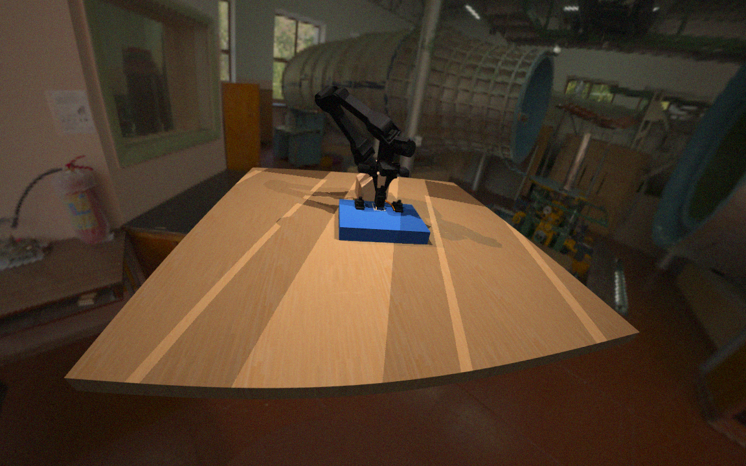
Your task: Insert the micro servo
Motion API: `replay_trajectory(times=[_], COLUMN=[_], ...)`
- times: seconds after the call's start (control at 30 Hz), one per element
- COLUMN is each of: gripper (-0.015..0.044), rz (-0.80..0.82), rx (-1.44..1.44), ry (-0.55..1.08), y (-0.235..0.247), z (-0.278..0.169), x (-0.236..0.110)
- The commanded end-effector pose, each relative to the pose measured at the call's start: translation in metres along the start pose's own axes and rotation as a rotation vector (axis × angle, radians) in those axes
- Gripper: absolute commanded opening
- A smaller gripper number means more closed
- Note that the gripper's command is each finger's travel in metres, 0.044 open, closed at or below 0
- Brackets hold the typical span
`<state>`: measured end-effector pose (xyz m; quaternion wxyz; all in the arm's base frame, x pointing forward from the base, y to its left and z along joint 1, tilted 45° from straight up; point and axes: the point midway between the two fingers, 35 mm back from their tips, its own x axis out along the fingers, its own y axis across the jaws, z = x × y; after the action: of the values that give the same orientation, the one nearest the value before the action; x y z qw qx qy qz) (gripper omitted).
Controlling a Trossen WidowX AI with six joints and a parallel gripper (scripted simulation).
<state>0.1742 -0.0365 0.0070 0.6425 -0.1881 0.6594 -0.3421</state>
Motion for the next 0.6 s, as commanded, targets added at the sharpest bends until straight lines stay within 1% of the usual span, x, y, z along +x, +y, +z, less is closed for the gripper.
replay_trajectory(times=[0.0,0.57], gripper=[0.0,0.0], rz=[-0.002,-0.003], rx=[-0.003,-0.003], ry=[-0.003,-0.003], y=[-0.0003,-0.0005], z=[0.0003,0.0004], x=[0.001,0.0108])
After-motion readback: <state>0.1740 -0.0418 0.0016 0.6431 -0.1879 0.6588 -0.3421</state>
